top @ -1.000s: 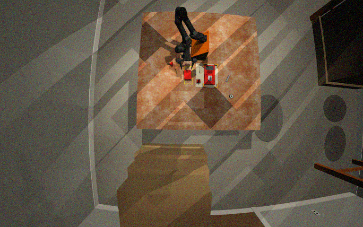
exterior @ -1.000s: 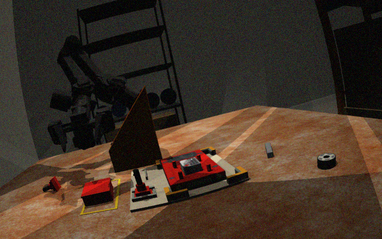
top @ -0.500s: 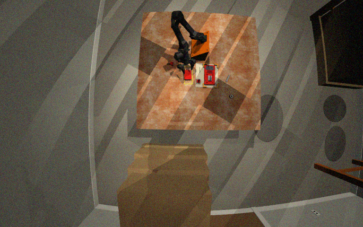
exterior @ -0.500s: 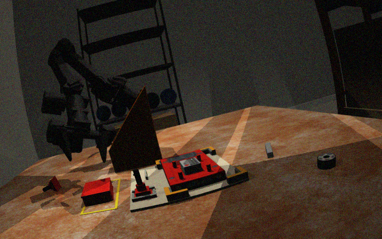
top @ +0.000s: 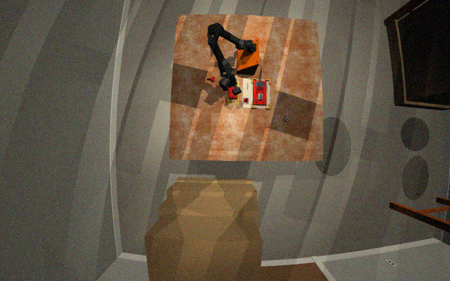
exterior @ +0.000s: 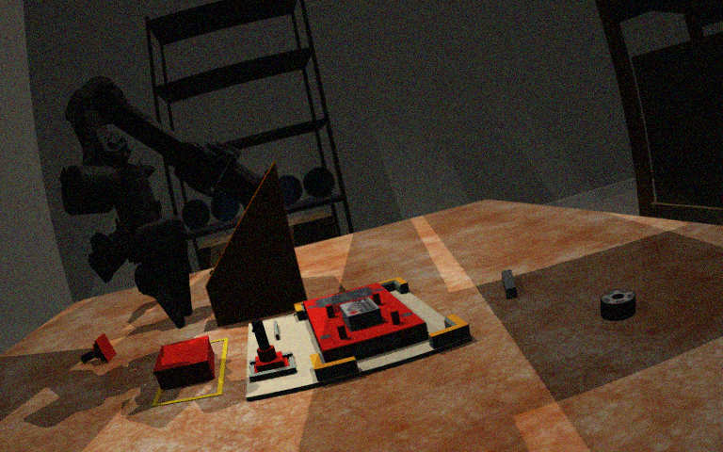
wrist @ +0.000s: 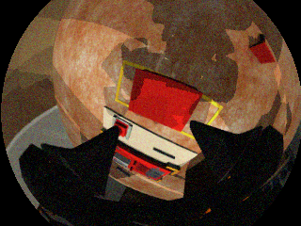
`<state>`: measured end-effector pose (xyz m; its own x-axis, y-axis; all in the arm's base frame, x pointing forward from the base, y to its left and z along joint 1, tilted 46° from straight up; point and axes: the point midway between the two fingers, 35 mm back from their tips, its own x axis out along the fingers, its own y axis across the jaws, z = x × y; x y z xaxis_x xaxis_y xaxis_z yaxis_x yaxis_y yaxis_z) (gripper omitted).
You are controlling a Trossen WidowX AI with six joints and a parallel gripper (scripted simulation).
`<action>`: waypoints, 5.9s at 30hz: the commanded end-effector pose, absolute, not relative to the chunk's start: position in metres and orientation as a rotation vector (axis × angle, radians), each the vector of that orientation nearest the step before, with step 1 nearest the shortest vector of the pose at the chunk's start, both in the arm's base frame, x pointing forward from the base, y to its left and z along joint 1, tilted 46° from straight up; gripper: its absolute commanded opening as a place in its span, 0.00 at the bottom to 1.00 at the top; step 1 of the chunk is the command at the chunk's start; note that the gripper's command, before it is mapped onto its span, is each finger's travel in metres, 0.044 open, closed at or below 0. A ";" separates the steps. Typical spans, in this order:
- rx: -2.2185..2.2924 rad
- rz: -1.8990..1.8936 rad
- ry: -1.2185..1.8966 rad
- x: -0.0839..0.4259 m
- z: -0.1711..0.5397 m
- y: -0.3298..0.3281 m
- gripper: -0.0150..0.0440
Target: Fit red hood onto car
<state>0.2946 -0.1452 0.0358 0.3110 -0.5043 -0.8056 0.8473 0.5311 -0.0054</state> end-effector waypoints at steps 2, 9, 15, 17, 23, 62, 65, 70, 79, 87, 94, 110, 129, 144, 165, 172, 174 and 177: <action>-0.702 -0.554 1.487 0.312 0.058 -0.133 1.00; -0.707 -0.551 1.489 0.312 0.058 -0.133 1.00; -0.707 -0.551 1.489 0.312 0.058 -0.133 1.00; -0.707 -0.551 1.489 0.312 0.058 -0.133 1.00; -0.707 -0.551 1.489 0.313 0.057 -0.134 1.00; -0.708 -0.552 1.489 0.314 0.031 -0.162 1.00; -0.708 -0.552 1.489 0.314 0.029 -0.164 1.00; -0.709 -0.552 1.489 0.314 0.025 -0.167 1.00; -0.709 -0.553 1.489 0.313 0.022 -0.171 1.00; -0.710 -0.553 1.489 0.314 0.019 -0.174 1.00; -0.710 -0.553 1.489 0.314 0.016 -0.177 1.00; -0.710 -0.554 1.489 0.314 0.011 -0.183 1.00; -0.710 -0.560 1.491 0.313 0.009 -0.185 0.75; -0.709 -0.559 1.491 0.313 0.029 -0.165 0.25; -0.706 -0.556 1.491 0.311 0.077 -0.114 0.25; -0.687 -0.547 1.491 0.324 0.053 -0.094 0.25; -0.680 -0.547 1.489 0.328 0.045 -0.086 0.25; -0.671 -0.547 1.487 0.334 0.034 -0.073 0.25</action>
